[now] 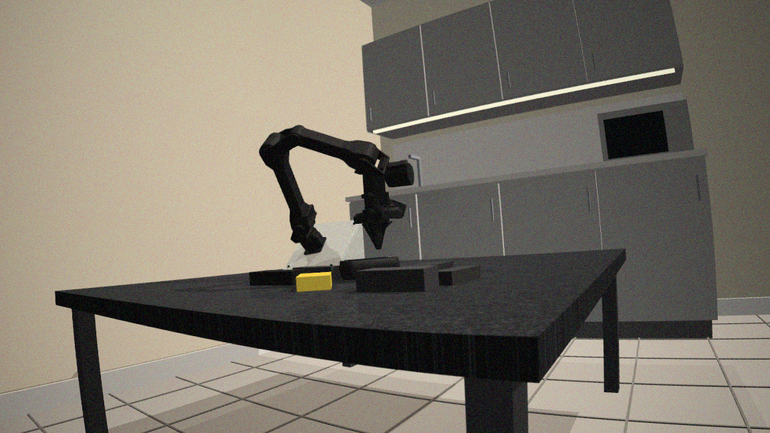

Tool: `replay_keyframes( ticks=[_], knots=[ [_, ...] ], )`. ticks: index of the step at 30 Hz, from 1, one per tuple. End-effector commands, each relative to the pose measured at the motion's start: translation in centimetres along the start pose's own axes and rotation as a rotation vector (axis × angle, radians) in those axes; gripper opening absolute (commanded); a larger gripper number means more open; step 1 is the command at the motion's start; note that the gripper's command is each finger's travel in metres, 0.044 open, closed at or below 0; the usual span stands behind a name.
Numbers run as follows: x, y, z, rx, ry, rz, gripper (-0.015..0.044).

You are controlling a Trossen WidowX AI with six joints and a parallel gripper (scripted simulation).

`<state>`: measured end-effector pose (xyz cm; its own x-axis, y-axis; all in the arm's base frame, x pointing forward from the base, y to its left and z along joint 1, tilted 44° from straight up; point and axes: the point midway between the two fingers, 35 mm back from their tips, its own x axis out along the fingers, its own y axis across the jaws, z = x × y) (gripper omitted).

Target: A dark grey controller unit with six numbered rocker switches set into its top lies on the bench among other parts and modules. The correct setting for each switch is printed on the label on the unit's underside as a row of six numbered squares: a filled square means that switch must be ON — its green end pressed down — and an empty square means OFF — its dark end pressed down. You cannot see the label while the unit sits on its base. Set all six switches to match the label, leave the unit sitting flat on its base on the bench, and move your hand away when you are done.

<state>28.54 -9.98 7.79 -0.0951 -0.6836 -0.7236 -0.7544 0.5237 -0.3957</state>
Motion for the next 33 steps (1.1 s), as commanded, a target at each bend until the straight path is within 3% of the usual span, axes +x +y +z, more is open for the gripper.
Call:
replay_keyframes(
  ticks=[1, 18, 30, 33],
  knots=[
    [0.8, 0.1, 0.0, -0.008, 0.005, 0.001, 0.0000],
    [3.1, 0.1, -0.1, -0.008, 0.006, 0.000, 0.0000],
    [3.1, 0.1, -0.1, -0.008, 0.006, 0.000, 0.0000],
    [0.9, 0.1, 0.0, -0.005, 0.003, 0.002, 0.0000]
  ],
)
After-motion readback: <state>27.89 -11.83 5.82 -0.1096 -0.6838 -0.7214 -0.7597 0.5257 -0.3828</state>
